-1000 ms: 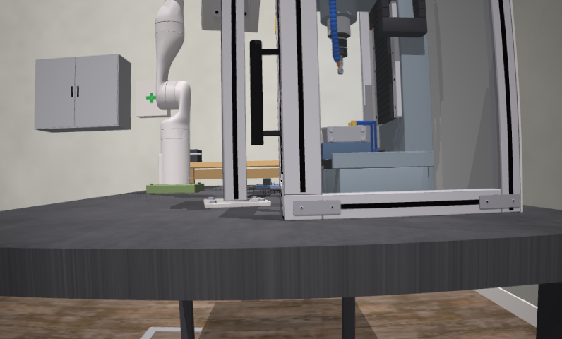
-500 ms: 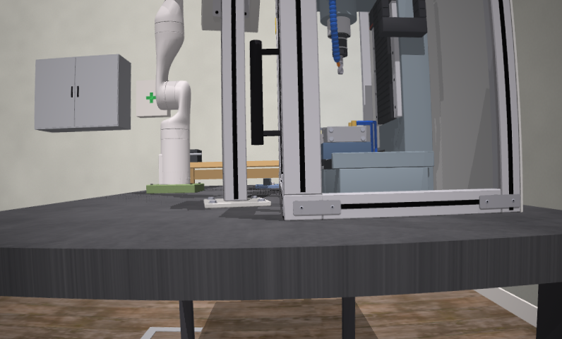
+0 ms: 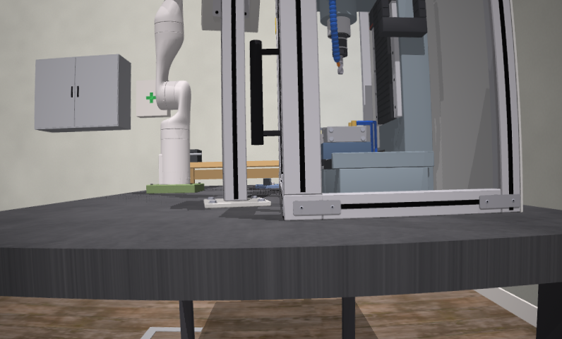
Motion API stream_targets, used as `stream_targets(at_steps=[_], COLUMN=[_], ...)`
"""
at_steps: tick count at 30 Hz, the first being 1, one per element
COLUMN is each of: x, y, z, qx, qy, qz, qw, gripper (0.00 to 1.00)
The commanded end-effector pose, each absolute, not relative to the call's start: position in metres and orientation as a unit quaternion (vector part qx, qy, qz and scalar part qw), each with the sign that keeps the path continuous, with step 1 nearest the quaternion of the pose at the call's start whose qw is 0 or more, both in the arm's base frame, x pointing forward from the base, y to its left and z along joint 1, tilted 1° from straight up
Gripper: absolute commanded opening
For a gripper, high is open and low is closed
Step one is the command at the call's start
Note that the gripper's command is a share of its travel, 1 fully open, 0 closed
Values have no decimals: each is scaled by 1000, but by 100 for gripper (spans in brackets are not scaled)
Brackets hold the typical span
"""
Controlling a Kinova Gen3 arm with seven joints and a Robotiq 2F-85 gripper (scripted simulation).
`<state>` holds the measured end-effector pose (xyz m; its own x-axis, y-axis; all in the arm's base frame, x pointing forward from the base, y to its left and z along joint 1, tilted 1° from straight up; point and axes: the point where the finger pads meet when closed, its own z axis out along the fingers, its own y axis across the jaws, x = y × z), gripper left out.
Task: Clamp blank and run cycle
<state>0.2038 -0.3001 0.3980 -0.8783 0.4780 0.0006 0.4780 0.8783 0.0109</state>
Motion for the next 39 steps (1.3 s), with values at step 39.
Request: stream_targets(at_steps=[39], x=[204], y=[-300], z=[398], qx=[-10], qy=[1000], qz=[4], qw=[3], gripper=[10])
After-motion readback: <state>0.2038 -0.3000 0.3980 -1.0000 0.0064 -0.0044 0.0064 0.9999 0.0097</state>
